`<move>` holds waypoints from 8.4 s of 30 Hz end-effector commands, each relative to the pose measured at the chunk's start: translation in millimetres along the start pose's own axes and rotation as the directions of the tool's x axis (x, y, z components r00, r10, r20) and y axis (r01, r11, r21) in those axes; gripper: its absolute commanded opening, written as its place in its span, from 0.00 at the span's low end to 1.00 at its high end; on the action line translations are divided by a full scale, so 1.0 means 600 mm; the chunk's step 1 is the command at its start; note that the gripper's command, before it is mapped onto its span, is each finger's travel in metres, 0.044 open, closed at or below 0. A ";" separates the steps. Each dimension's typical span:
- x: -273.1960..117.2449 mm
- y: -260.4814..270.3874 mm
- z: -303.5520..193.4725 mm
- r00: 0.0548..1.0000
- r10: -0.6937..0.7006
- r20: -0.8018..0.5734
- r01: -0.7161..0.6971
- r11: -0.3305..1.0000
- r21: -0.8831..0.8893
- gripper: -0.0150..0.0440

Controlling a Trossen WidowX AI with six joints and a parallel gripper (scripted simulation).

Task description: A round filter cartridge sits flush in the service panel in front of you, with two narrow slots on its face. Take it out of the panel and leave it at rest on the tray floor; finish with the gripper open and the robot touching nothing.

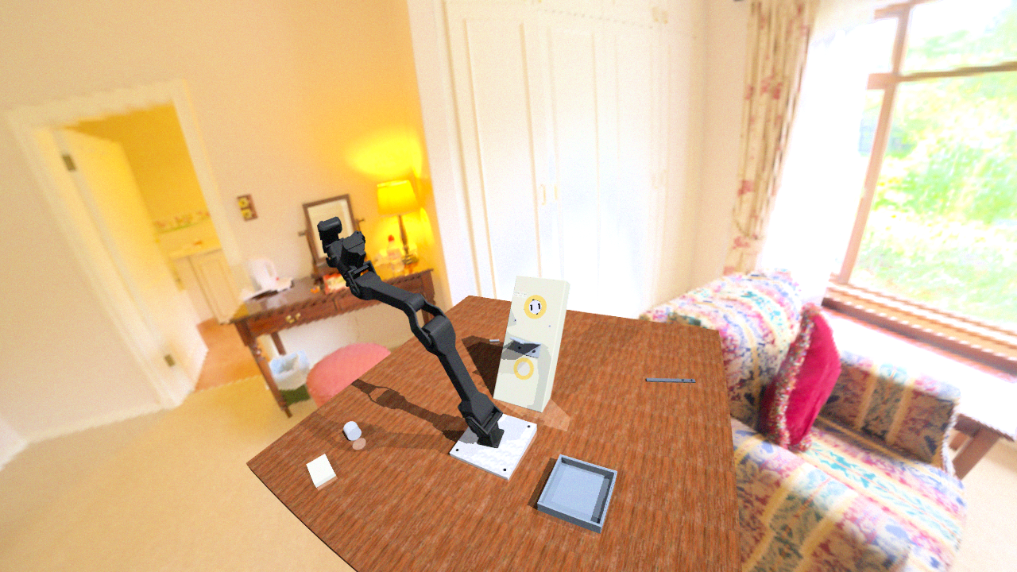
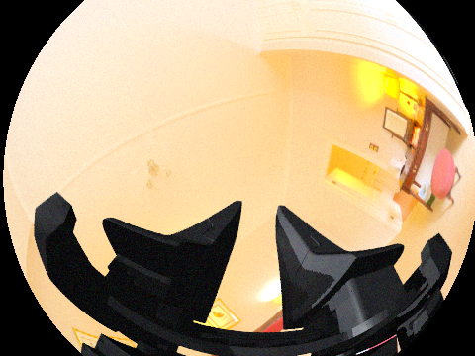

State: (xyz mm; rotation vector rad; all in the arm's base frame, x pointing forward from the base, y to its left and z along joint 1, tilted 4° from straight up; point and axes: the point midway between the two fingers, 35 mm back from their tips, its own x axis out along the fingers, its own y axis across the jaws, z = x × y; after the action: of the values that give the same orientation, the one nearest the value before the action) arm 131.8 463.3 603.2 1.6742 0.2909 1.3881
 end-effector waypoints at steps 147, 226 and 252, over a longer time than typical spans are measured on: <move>-0.854 -0.085 0.704 -0.239 -0.655 0.716 0.517 -0.711 -0.478 0.44; -0.857 -0.094 0.715 -0.238 -0.655 0.717 0.928 0.065 0.368 0.25; -0.857 -0.095 0.716 -0.238 -0.655 0.717 0.887 0.153 0.435 0.25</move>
State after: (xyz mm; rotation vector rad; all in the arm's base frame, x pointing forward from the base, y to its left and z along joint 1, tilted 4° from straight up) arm 347.0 -61.1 247.6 1.1679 0.4764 -0.5466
